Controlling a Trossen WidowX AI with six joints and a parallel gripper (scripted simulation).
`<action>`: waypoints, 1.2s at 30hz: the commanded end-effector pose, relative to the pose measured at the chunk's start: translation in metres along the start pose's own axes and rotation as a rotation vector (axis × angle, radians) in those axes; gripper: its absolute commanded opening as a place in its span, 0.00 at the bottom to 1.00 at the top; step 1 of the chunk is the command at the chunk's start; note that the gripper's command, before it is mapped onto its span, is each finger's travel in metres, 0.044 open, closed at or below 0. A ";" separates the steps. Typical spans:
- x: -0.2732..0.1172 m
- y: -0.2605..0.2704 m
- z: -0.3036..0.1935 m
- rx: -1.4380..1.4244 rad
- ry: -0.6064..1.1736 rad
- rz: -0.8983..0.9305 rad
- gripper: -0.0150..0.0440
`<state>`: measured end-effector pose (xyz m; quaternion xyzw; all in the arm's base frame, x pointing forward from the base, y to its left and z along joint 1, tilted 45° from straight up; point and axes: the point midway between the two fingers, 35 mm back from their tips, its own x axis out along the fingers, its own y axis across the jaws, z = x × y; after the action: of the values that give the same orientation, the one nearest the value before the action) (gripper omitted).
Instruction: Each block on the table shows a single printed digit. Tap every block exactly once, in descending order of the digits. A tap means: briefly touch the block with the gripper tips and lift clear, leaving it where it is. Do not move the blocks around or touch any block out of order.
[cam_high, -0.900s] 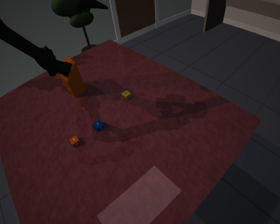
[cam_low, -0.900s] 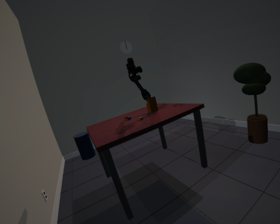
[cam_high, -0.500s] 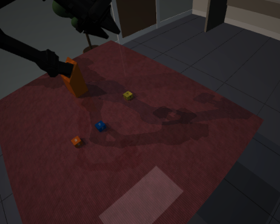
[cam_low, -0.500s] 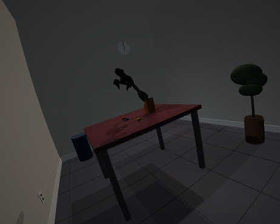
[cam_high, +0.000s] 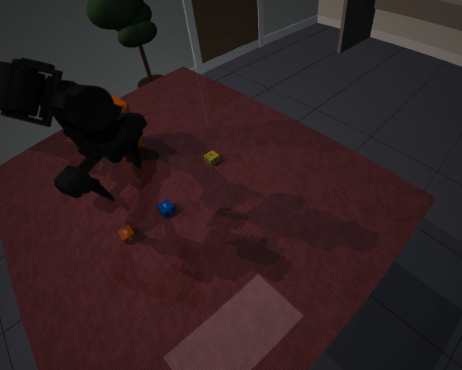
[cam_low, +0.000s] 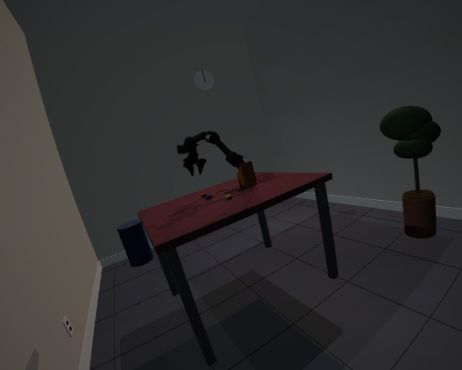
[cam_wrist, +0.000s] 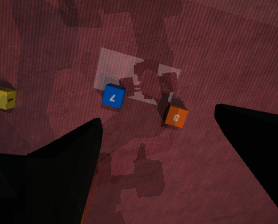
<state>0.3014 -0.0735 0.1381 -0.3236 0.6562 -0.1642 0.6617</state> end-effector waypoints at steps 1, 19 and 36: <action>0.030 -0.039 -0.050 0.344 0.153 -0.067 0.93; 0.032 -0.042 -0.055 0.376 0.167 -0.075 0.93; 0.046 0.062 -0.003 0.377 0.165 -0.068 0.93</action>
<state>0.2855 -0.0915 0.0988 -0.1963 0.6498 -0.3348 0.6535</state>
